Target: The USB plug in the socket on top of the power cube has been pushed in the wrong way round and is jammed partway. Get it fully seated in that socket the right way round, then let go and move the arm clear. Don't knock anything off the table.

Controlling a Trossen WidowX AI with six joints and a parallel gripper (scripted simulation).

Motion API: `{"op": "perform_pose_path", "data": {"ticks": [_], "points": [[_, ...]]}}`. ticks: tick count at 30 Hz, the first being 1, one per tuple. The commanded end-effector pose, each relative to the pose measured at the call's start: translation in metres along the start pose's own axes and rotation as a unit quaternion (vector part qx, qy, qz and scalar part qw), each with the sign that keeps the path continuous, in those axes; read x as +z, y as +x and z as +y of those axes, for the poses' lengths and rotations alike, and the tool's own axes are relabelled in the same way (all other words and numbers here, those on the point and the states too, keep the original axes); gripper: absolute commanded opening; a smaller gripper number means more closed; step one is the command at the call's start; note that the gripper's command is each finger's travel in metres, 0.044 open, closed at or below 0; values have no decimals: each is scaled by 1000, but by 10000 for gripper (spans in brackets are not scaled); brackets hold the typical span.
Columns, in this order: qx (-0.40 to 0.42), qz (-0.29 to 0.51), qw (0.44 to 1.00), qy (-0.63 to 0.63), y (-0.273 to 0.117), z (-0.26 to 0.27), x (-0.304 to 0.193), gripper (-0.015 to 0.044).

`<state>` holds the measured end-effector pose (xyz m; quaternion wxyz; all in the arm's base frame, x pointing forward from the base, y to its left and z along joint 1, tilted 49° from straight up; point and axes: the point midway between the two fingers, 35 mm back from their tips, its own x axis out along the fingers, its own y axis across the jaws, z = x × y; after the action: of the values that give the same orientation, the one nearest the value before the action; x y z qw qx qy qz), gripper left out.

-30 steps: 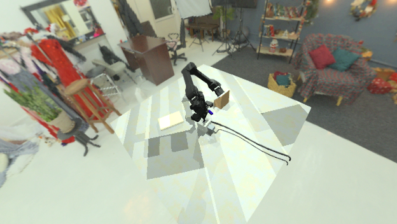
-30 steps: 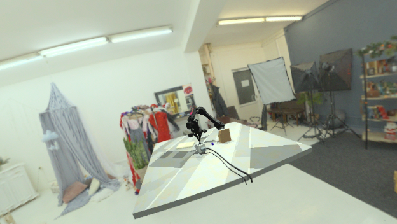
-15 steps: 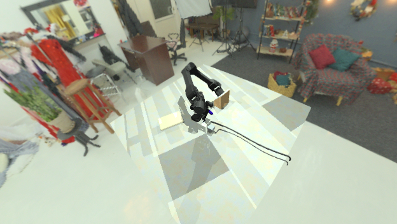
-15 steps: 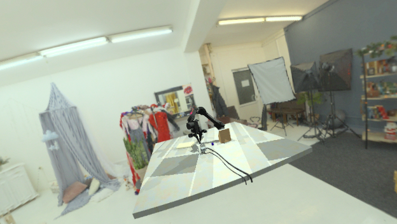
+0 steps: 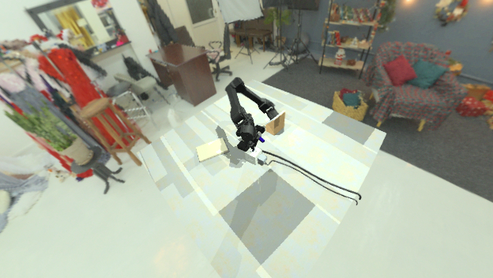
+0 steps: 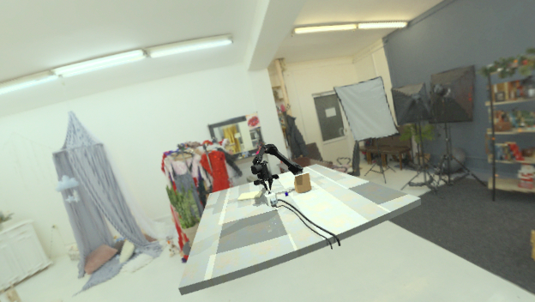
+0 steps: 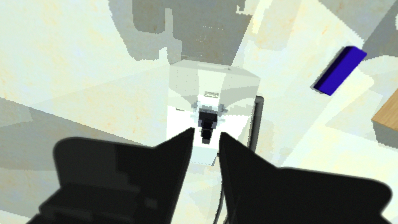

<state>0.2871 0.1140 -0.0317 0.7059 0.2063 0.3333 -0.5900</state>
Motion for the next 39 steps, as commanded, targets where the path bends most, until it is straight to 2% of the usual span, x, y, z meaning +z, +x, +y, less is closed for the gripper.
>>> {"op": "perform_pose_path", "data": {"ticks": [1, 30, 39], "points": [[0, 0, 1000, 0, -1, 0, 0, 95], [0, 1, 1000, 0, -30, 0, -2, 95], [0, -2, 1000, -4, -27, 0, -2, 95]]}}
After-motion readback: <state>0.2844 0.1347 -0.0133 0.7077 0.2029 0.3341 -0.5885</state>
